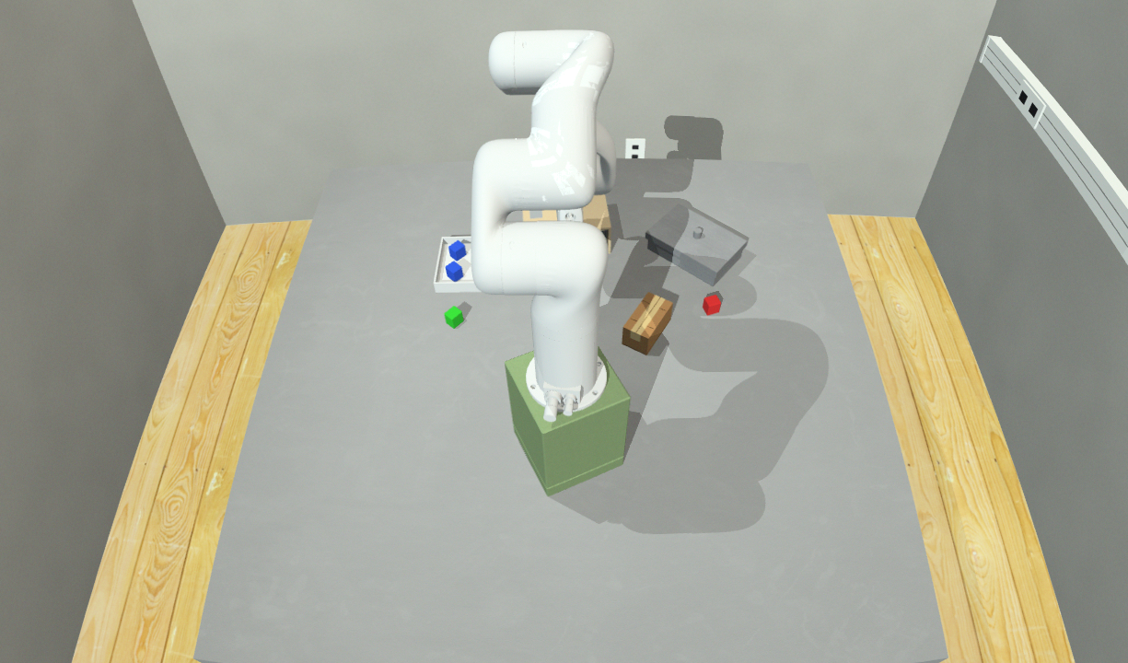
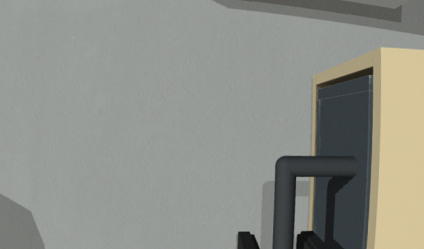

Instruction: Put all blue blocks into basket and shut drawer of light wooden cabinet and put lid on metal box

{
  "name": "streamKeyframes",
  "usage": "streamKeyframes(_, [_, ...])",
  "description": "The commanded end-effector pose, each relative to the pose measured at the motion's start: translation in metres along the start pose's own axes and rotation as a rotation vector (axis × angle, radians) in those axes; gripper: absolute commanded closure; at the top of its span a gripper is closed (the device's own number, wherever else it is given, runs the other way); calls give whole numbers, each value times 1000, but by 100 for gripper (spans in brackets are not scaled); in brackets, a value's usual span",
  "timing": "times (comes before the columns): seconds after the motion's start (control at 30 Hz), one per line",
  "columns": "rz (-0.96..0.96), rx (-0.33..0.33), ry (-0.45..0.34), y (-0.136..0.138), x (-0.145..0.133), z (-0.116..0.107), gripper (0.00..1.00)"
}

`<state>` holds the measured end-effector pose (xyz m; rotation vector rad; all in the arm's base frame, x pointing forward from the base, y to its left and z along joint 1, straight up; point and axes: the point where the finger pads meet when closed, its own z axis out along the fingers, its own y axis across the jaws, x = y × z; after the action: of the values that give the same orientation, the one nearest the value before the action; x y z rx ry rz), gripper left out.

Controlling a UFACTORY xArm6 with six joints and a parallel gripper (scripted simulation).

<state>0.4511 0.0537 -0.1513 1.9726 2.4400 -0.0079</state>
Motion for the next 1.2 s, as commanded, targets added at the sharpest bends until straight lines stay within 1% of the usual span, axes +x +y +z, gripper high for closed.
streamKeyframes(0.0, [0,-4,0,2,0,-1,76])
streamKeyframes(0.67, [0,-4,0,2,0,-4,76])
streamKeyframes(0.83, [0,-4,0,2,0,-11,76])
streamKeyframes(1.03, [0,-4,0,2,0,-26,76])
streamKeyframes(1.1, [0,-4,0,2,0,-26,76])
streamKeyframes(1.17, [0,-4,0,2,0,-32,76])
